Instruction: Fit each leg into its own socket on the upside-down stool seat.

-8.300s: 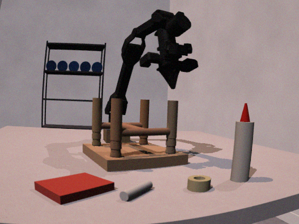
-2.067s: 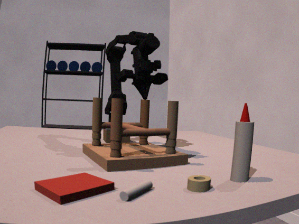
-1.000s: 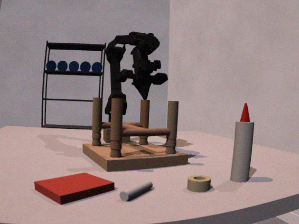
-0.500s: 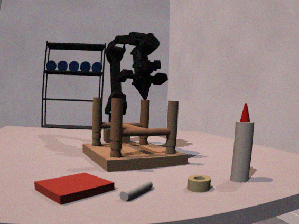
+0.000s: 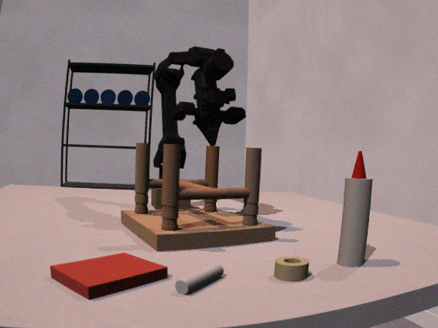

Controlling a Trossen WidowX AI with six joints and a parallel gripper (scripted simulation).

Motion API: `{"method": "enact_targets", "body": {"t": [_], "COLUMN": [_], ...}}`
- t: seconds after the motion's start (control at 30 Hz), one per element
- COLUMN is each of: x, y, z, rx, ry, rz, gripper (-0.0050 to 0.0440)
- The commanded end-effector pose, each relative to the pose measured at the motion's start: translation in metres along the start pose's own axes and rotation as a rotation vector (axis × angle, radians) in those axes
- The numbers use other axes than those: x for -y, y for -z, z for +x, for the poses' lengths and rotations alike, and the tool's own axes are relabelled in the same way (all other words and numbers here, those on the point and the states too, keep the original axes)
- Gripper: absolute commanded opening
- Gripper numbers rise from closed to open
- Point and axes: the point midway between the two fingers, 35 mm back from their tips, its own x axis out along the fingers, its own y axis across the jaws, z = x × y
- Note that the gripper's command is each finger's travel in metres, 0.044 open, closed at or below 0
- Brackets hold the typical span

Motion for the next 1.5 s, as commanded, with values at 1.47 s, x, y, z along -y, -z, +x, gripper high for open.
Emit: {"method": "enact_targets", "body": {"t": [1.47], "x": [0.0], "y": [-0.006], "z": [-0.015], "rx": [-0.017], "ry": [0.0], "rz": [0.0], "gripper": [0.0]}}
